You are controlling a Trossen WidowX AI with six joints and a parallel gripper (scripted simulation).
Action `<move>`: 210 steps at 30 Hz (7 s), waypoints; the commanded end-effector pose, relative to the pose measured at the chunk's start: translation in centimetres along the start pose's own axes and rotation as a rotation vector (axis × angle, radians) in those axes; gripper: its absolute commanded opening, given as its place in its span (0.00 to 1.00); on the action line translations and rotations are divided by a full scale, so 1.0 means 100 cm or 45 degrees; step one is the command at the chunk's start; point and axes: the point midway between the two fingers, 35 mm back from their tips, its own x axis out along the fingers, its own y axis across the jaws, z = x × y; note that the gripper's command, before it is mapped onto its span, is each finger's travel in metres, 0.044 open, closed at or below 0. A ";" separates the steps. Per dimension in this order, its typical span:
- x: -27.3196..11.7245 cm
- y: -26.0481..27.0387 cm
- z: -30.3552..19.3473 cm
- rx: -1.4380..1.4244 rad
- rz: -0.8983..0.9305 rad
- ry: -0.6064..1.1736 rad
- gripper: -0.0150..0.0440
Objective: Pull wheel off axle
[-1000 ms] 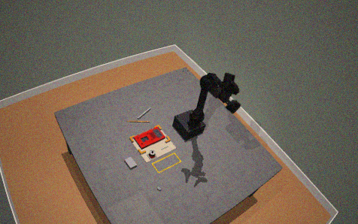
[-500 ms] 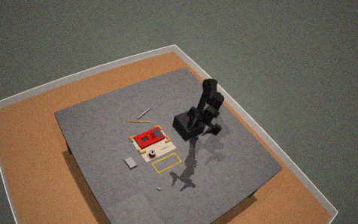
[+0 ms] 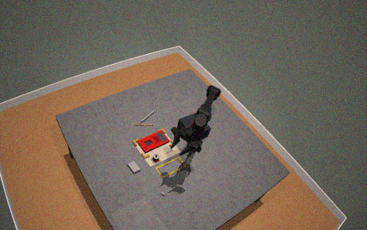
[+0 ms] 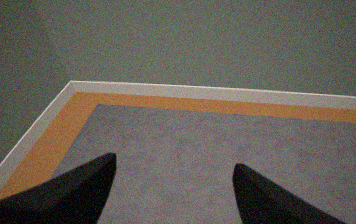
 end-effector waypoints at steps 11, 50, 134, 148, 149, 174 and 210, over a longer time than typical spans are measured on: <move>0.064 -0.116 -0.106 0.797 -0.471 0.508 0.76; 0.082 -0.241 -0.271 1.818 -1.322 0.825 0.76; 0.076 -0.238 -0.262 1.813 -1.326 0.827 0.25; 0.074 -0.237 -0.258 1.814 -1.325 0.826 0.25; 0.074 -0.237 -0.258 1.815 -1.324 0.826 0.25; 0.070 -0.236 -0.251 1.817 -1.323 0.825 0.25; 0.047 -0.202 -0.233 1.820 -1.332 0.831 0.25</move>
